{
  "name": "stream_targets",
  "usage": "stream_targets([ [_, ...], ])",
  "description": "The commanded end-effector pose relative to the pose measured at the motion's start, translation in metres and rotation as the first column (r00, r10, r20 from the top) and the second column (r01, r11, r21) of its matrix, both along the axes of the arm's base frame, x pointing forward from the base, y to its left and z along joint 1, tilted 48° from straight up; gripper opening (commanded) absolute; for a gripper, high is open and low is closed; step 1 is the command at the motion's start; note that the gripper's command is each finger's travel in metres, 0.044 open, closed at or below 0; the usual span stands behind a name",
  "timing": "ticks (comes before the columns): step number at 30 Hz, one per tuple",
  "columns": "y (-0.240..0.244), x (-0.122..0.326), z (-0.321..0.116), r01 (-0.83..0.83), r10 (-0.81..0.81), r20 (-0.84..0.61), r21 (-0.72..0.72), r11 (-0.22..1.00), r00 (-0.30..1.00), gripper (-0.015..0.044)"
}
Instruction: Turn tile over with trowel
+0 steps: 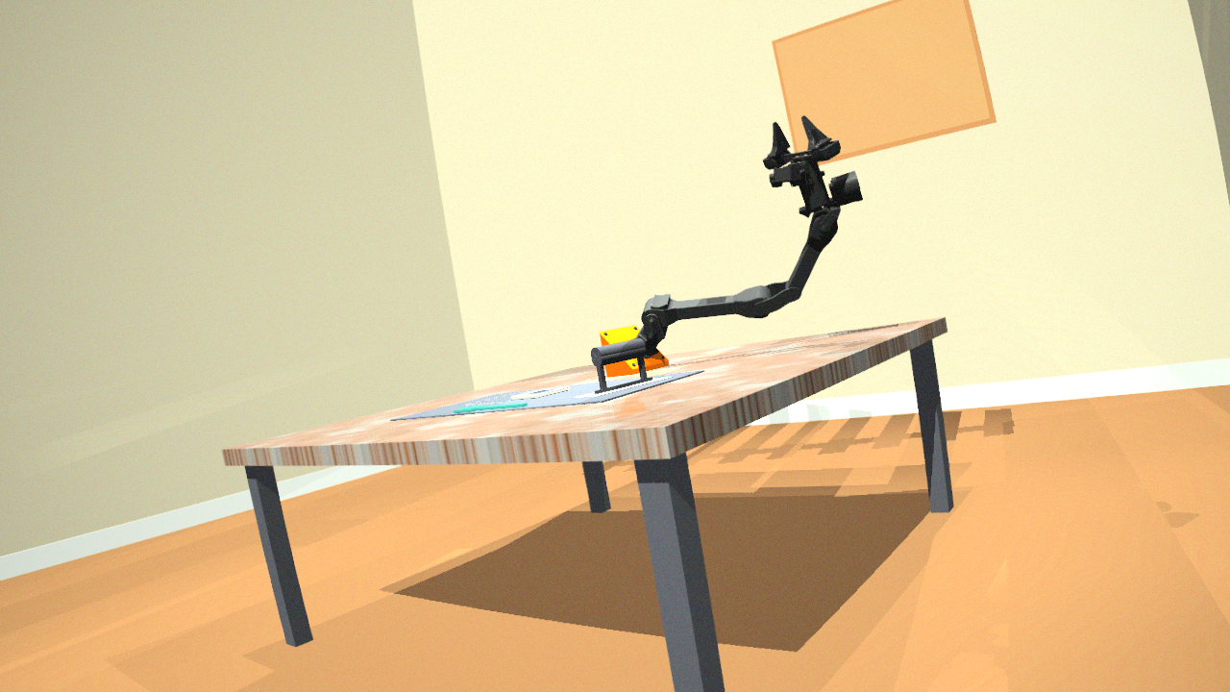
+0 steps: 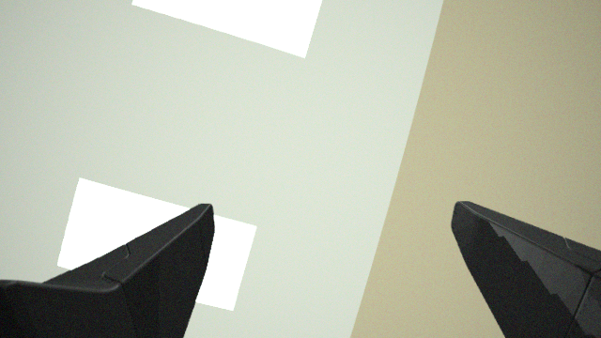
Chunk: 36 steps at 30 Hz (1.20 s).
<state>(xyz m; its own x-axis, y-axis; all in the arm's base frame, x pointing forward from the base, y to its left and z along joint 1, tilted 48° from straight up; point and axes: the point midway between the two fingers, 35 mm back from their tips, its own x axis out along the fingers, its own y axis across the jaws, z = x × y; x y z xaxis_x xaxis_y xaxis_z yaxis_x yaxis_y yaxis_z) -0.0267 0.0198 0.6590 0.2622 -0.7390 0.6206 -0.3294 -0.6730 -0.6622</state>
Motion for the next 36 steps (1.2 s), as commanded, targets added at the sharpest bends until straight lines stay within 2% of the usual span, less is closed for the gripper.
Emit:
stream_targets([
  [1, 0.0000, 0.0000, 0.0000, 0.000, 0.000, 0.000, 0.000, 1.000, 1.000, 0.0374],
  [11, 0.0000, 0.0000, 0.0000, 0.000, 0.000, 0.000, 0.000, 1.000, 1.000, 0.0111],
  [12, 0.0000, 0.0000, 0.0000, 0.000, 0.000, 0.000, 0.000, 1.000, 1.000, 0.0100],
  [21, 0.0000, 0.0000, 0.0000, 0.000, 0.000, 0.000, 0.000, 1.000, 1.000, 0.0100],
  [25, 0.0000, 0.0000, 0.0000, 0.000, 0.000, 0.000, 0.000, 1.000, 1.000, 0.0000],
  [36, 0.0000, 0.0000, 0.0000, 0.000, 0.000, 0.000, 0.000, 1.000, 1.000, 0.0000],
])
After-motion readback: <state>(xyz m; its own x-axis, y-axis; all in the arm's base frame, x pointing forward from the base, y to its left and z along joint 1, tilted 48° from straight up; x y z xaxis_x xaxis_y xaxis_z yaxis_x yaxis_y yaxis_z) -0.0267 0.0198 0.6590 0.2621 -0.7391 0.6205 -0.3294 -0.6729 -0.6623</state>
